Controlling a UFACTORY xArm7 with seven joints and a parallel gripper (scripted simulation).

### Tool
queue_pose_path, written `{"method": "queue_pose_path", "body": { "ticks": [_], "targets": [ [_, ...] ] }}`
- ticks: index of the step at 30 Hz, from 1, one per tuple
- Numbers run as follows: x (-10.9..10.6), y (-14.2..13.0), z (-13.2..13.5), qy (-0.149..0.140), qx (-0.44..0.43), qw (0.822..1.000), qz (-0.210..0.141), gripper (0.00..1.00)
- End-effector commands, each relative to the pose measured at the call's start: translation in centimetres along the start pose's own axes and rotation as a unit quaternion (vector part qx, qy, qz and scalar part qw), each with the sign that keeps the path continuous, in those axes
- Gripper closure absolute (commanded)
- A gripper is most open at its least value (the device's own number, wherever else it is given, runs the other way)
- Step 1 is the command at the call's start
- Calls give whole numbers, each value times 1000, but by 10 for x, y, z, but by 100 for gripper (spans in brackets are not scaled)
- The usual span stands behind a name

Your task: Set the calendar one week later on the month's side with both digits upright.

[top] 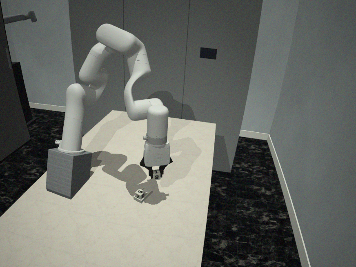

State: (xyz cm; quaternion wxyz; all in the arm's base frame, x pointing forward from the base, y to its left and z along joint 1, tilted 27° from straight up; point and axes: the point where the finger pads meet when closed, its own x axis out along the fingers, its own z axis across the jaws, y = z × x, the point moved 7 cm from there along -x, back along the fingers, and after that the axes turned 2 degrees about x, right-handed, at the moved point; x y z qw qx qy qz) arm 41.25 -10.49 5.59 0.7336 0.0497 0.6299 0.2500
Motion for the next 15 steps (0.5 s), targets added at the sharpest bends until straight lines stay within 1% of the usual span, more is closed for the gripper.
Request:
{"method": "queue_pose_path", "body": {
  "ticks": [1, 9, 11, 13, 14, 15],
  "targets": [
    [-1, -5, 10, -6, -87, 996, 1, 71],
    [0, -8, 22, -6, -185, 983, 0, 71],
    [1, -9, 26, -6, -219, 976, 0, 71],
    [1, -9, 26, -6, -219, 976, 0, 71],
    [1, -9, 27, -6, -230, 973, 0, 71],
    [1, -11, 32, -7, -268, 963, 0, 71]
  ]
}}
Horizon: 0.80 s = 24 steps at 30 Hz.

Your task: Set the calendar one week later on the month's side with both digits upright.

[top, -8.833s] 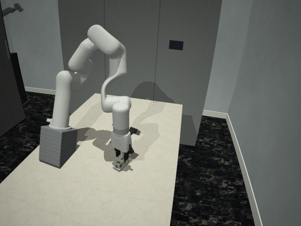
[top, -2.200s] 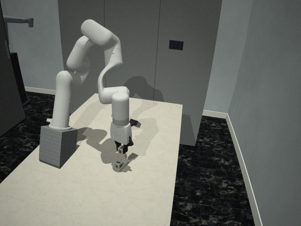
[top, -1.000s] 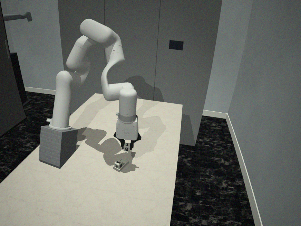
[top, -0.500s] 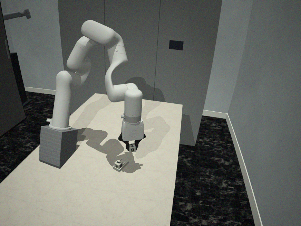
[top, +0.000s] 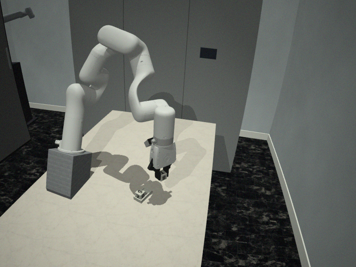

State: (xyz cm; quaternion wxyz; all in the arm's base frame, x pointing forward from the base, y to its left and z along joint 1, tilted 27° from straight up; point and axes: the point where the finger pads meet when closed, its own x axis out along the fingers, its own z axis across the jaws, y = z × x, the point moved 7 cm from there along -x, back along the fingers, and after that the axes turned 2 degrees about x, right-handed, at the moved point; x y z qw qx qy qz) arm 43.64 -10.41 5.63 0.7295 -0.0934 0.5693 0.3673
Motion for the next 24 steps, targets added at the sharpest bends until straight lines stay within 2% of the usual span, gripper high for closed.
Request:
{"method": "queue_pose_path", "body": {
  "ticks": [1, 10, 13, 15, 19, 24],
  "targets": [
    [-1, -7, 7, -6, -80, 997, -1, 71],
    [0, -15, 18, -8, -194, 981, -2, 71],
    [1, -19, 23, -8, -242, 970, -2, 71],
    [1, -19, 23, -8, -242, 970, -2, 71],
    [2, -24, 29, -10, -309, 951, -3, 71],
    [2, -26, 32, -10, -338, 941, -3, 71]
  ]
}}
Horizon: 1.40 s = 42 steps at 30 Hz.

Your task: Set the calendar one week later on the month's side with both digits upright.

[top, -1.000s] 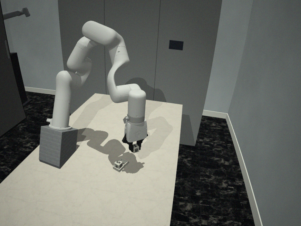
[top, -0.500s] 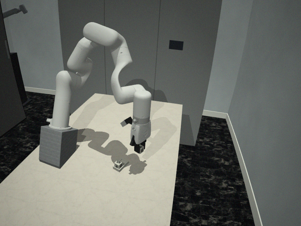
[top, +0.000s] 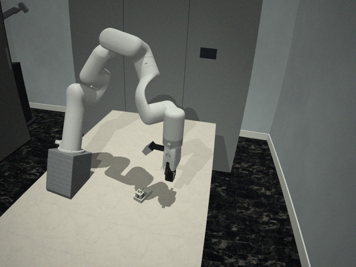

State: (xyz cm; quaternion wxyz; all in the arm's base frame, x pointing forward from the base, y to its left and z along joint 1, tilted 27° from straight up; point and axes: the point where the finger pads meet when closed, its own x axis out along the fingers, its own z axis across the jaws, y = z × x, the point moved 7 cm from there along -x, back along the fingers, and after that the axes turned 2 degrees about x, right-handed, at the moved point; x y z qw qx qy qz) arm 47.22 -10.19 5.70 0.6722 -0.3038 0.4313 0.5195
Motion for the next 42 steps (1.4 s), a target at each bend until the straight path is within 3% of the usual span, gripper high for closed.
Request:
{"method": "queue_pose_path", "body": {
  "ticks": [1, 16, 25, 38, 42],
  "targets": [
    [-1, -6, 0, -4, -45, 999, -4, 71],
    [-1, -6, 0, -4, -46, 999, -4, 71],
    [13, -6, 0, -4, -46, 999, -4, 71],
    [72, -7, 1, -4, -46, 999, -4, 71],
    [80, -7, 1, -4, -46, 999, -4, 71]
  ]
}}
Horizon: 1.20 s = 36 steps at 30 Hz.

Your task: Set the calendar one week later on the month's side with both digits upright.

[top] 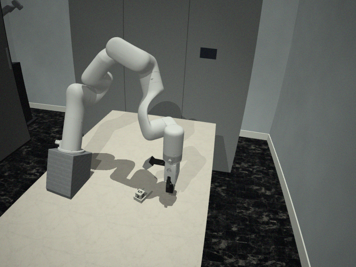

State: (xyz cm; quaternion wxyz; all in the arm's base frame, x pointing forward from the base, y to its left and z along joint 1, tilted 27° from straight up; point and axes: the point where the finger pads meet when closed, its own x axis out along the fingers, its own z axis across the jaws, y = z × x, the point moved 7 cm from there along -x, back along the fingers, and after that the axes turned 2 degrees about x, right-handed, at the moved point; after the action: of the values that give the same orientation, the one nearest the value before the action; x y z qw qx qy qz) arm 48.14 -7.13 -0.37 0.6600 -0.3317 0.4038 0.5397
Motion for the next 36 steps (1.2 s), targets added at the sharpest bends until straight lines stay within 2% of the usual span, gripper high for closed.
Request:
{"method": "queue_pose_path", "body": {
  "ticks": [1, 8, 36],
  "targets": [
    [14, -4, -1, 1, 0, 1000, -4, 71],
    [26, -4, -1, 1, 0, 1000, -4, 71],
    [26, -4, -1, 1, 0, 1000, -4, 71]
  ]
}}
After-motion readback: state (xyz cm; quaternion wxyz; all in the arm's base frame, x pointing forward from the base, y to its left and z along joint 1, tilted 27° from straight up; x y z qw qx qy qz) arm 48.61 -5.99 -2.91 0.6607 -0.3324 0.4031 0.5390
